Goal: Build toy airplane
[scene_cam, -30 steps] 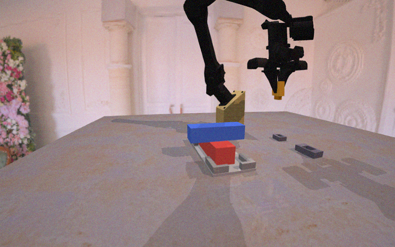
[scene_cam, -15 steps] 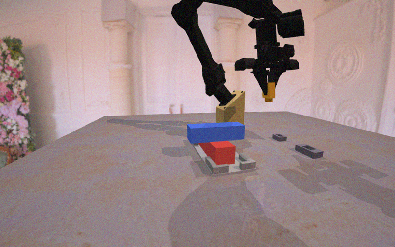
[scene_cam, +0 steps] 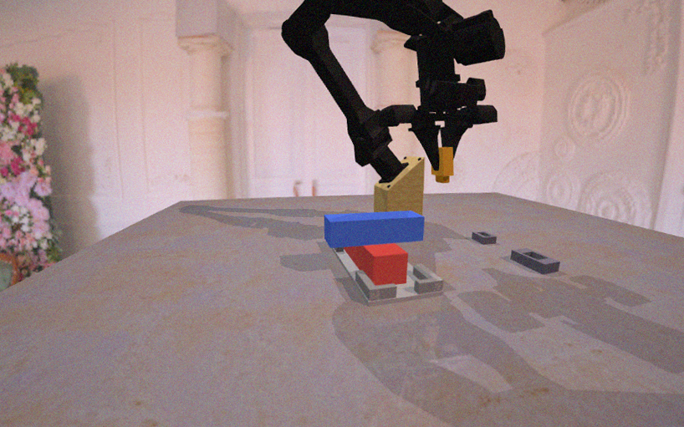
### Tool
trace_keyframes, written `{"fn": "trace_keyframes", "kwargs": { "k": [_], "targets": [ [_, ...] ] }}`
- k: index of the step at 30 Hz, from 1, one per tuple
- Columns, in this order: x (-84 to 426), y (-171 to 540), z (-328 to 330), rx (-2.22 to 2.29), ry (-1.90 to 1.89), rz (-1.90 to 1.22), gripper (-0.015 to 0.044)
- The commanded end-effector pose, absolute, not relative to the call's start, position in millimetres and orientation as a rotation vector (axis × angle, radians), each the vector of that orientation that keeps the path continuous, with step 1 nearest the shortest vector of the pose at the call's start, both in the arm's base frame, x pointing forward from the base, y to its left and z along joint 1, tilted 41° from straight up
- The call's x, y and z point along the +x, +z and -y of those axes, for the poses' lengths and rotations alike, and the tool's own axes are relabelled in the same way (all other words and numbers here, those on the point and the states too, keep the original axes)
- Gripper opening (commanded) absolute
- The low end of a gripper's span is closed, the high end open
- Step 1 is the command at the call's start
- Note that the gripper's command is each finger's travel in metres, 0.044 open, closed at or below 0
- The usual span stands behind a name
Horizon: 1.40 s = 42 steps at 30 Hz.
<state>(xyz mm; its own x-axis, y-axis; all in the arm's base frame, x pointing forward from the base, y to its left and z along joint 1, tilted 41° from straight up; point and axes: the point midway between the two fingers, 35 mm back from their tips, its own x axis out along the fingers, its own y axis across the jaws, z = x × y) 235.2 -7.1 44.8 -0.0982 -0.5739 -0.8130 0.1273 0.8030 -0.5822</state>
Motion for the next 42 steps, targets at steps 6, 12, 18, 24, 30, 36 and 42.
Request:
{"fn": "trace_keyframes", "kwargs": {
  "k": [6, 12, 18, 24, 30, 36, 42],
  "targets": [
    [228, 56, 33, -0.386, -0.61, -1.571, 0.0],
    [222, 65, 50, -0.394, -0.612, -1.571, 0.0],
    [215, 73, 67, -0.404, -0.617, -1.571, 0.0],
    [206, 80, 83, -0.415, -0.625, -1.572, 0.0],
    [197, 88, 98, -0.428, -0.635, -1.576, 0.0],
    [185, 95, 112, -0.441, -0.648, -1.581, 0.0],
    [176, 100, 121, -0.452, -0.659, -1.586, 0.0]
  ]
}}
